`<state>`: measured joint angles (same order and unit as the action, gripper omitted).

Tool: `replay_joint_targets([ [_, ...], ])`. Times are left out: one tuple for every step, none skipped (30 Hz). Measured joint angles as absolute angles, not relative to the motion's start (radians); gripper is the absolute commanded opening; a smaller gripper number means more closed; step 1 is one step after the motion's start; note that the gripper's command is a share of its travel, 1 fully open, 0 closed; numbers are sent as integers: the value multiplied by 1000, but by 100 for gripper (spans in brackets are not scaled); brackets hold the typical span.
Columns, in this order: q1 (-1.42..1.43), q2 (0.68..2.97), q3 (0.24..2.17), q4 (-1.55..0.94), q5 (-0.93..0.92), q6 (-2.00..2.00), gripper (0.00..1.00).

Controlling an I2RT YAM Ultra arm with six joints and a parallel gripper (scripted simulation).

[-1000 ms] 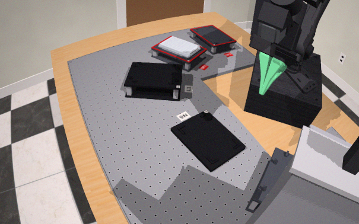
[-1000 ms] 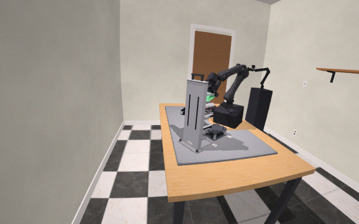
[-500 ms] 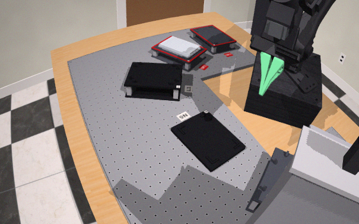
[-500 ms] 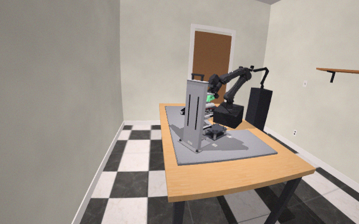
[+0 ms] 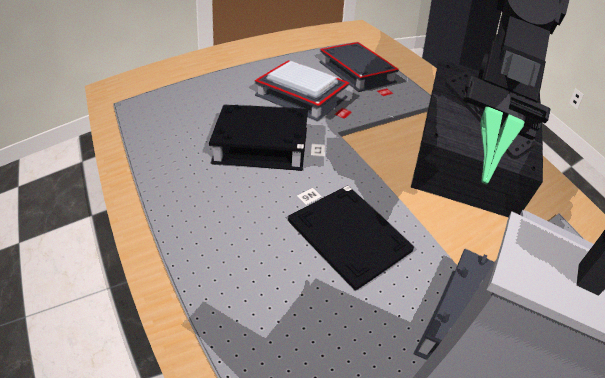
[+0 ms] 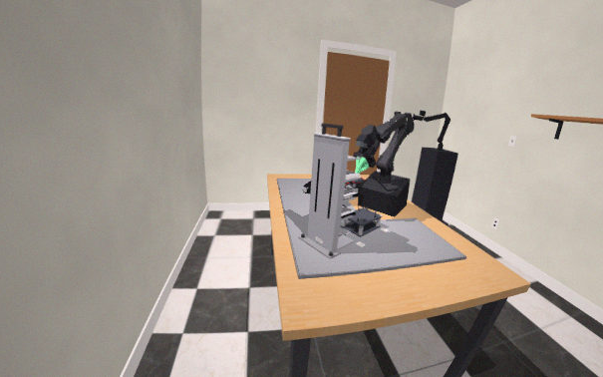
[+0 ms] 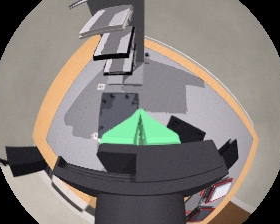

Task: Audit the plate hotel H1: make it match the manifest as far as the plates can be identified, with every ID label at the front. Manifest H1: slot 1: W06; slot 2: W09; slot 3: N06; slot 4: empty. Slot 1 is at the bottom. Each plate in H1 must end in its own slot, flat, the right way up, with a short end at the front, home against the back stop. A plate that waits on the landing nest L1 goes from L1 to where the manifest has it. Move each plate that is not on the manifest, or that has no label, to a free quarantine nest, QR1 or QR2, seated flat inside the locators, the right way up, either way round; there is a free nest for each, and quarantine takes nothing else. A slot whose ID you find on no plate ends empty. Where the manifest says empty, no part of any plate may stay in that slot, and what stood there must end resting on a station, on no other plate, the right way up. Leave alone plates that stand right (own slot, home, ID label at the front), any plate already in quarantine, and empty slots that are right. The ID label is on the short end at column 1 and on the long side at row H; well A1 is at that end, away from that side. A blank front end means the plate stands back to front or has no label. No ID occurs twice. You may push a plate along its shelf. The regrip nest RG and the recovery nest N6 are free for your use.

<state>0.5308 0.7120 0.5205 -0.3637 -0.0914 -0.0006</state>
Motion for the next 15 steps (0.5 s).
replay_joint_targets([
  [540, 712, 521, -364, -76, 8, 0],
  [555, 712, 521, -364, -58, 18, 0],
  [575, 712, 521, -364, -40, 29, 0],
  [598, 712, 521, -364, -22, 40, 0],
  [624, 712, 521, -364, -4, 51, 0],
  [649, 712, 521, -364, 15, 63, 0],
  [674, 713, 521, -363, 34, 75, 0],
  [699, 716, 521, -363, 54, 87, 0],
  [725, 721, 521, -364, 73, 100, 0],
  [749, 726, 521, -364, 94, 112, 0],
  [774, 731, 521, -364, 113, 125, 0],
  [798, 735, 521, -364, 134, 138, 0],
  [822, 740, 521, -364, 154, 150, 0],
  [846, 745, 522, -367, 174, 163, 0],
  [870, 751, 525, -368, 194, 176, 0],
])
